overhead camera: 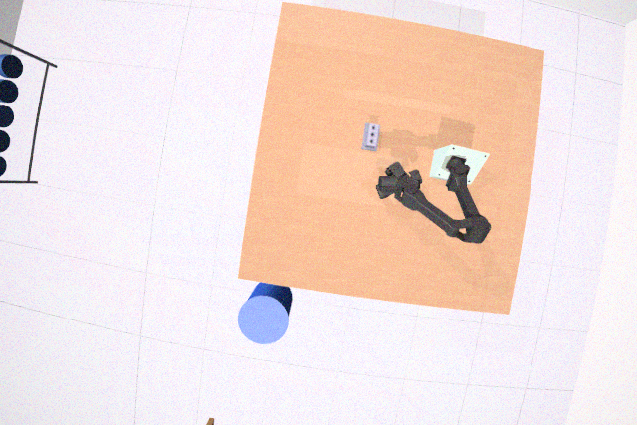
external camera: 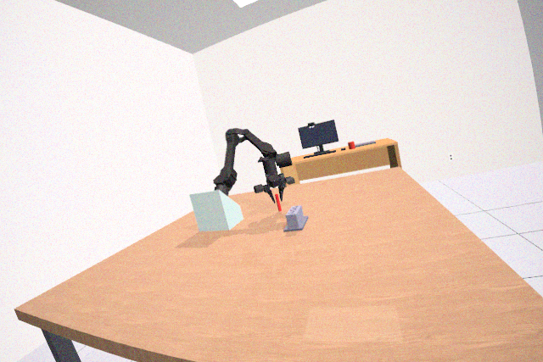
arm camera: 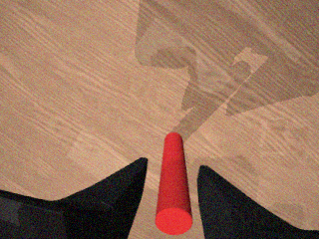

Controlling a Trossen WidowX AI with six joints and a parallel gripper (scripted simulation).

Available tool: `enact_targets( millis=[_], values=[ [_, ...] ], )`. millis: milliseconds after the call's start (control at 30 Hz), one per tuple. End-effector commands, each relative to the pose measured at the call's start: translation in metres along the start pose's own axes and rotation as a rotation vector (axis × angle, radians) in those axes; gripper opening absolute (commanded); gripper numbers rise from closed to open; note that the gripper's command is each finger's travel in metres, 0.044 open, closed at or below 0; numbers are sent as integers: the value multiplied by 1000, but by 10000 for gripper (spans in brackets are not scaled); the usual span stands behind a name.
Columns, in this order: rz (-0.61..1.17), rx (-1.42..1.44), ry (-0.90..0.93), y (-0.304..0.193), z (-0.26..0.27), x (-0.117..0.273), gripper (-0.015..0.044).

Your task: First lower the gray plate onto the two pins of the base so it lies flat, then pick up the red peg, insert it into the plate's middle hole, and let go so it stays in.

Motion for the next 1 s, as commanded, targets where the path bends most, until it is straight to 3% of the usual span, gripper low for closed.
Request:
enact_targets(
  millis=[0, 233, 967],
  values=[
    [-3, -6, -1, 1, -1, 0, 46],
    [-3, -6, -1, 1, -1, 0, 0],
    [-17, -6, -7, 7, 4, 52, 0]
  ],
)
Point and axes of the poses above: the point midway between the two fingers, 35 mm back from their tips, its own x axis back along the fingers, its own z axis across the jaws, y = z × x, the point moved 5 cm from there along x, back along the fingers, and after that the axes turned 8 degrees about -x, right-handed, at the moved point
